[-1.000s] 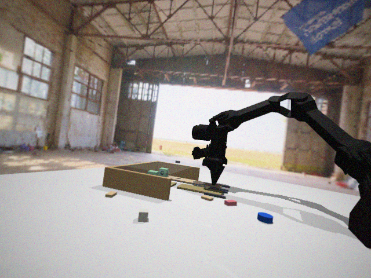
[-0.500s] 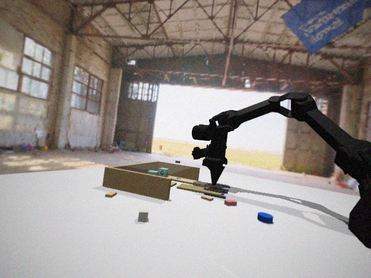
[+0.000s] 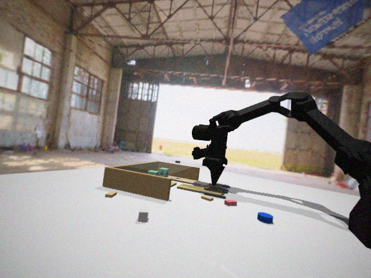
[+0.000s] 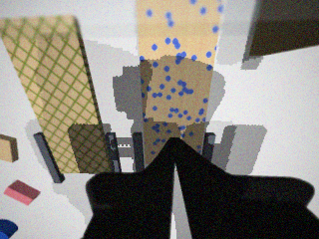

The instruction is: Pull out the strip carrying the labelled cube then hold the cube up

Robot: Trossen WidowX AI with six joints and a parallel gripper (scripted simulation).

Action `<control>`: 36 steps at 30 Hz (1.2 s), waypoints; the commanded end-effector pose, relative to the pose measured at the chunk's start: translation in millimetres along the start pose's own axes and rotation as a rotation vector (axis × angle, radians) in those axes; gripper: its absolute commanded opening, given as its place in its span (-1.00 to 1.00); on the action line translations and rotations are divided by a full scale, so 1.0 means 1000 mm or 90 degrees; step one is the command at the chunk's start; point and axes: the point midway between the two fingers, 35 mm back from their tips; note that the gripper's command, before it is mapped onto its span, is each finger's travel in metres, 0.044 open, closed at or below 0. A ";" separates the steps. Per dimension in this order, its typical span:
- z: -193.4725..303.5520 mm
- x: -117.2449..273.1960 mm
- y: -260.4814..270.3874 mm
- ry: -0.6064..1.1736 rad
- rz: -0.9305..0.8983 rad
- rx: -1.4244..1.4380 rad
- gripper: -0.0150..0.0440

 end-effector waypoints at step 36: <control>0.034 -0.004 -0.007 0.001 -0.001 0.003 -0.49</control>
Point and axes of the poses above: the point midway between the two fingers, 35 mm back from their tips, its own x axis back along the fingers, its own y axis across the jaws, z = x × y, and after that the axes turned 11 degrees about -x, right-handed
